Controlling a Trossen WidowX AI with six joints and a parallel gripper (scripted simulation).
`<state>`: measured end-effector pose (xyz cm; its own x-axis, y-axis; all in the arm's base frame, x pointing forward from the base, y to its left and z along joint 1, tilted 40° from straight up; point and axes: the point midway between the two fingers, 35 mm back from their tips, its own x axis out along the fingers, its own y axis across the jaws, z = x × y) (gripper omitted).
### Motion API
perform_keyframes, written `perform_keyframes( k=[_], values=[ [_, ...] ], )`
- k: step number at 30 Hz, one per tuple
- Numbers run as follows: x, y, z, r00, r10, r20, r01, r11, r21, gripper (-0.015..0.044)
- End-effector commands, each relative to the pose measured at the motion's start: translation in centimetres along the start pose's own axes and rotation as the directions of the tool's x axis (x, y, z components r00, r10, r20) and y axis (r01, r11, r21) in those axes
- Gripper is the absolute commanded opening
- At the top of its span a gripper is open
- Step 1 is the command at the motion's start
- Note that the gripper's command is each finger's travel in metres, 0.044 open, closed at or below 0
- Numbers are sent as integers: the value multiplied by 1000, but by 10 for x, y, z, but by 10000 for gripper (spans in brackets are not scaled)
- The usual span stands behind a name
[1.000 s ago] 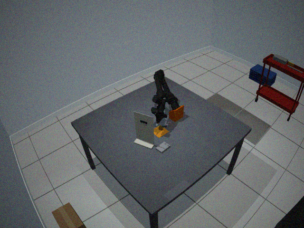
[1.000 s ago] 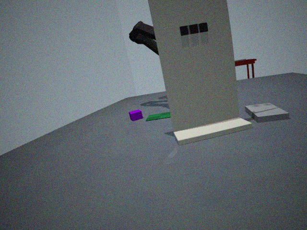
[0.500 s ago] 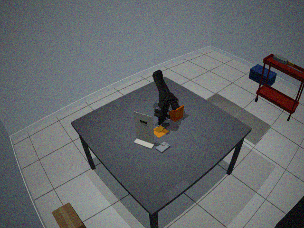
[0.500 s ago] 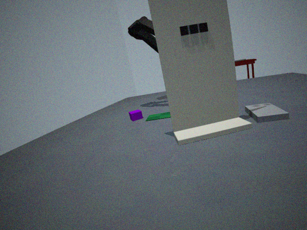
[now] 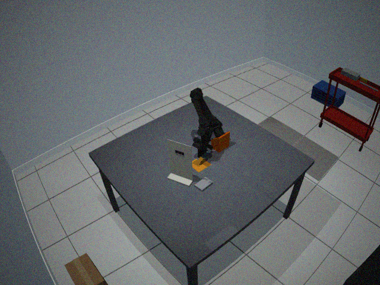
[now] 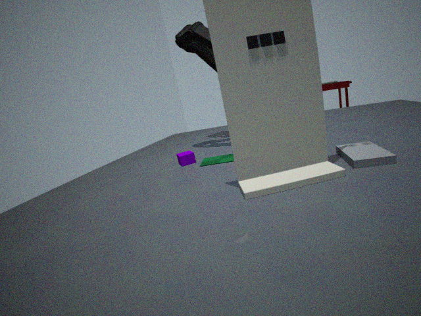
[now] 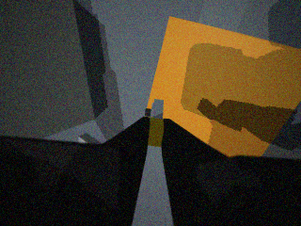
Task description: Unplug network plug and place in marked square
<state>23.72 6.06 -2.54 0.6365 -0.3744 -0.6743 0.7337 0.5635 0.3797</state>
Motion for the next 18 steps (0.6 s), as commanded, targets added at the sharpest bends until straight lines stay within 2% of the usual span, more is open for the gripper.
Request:
perform_keyframes(
  k=[1, 18],
  values=[
    [4, -5, -2, 1000, -9, -4, 9, 1000, -11, 0],
    [19, -14, -2, 1000, -10, -5, 10, 1000, -11, 0]
  ],
)
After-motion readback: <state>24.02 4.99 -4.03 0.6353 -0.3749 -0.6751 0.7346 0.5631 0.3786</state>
